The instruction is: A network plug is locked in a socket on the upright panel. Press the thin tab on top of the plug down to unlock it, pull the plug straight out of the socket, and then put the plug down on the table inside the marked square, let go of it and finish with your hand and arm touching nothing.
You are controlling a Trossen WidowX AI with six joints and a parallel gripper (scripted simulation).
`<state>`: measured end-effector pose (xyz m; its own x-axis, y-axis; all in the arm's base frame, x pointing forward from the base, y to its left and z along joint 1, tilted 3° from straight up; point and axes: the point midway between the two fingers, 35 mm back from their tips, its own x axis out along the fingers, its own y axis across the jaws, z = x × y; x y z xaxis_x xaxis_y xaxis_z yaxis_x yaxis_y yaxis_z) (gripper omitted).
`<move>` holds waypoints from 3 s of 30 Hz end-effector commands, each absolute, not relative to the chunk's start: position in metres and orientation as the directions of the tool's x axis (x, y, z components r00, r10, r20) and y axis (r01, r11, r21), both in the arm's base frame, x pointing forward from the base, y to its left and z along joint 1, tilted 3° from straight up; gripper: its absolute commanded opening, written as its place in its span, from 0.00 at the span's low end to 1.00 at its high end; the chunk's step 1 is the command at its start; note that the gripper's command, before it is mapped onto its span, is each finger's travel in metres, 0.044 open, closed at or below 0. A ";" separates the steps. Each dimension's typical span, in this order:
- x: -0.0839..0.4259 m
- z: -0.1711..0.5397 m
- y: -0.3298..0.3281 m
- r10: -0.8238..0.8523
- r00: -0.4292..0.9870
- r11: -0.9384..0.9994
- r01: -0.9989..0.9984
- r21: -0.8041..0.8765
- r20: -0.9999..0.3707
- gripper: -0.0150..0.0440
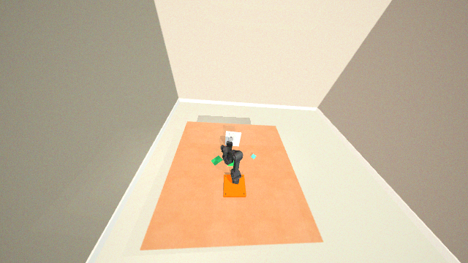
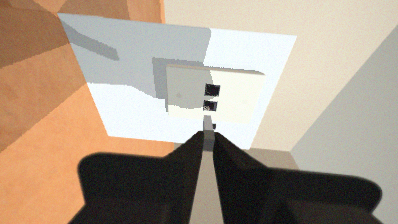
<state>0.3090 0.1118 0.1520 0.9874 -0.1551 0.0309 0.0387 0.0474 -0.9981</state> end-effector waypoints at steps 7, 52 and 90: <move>0.306 0.156 0.112 -0.155 0.987 0.048 0.039 -0.998 0.031 0.25; 0.289 0.205 0.093 -0.126 0.992 -0.003 -0.015 -1.000 -0.015 0.25; 0.258 0.122 0.061 0.079 0.807 -0.214 -0.560 -0.801 -0.585 0.25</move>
<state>0.2649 0.0631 0.1226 0.8334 0.0558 -0.5498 -0.5281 -0.2130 -0.8221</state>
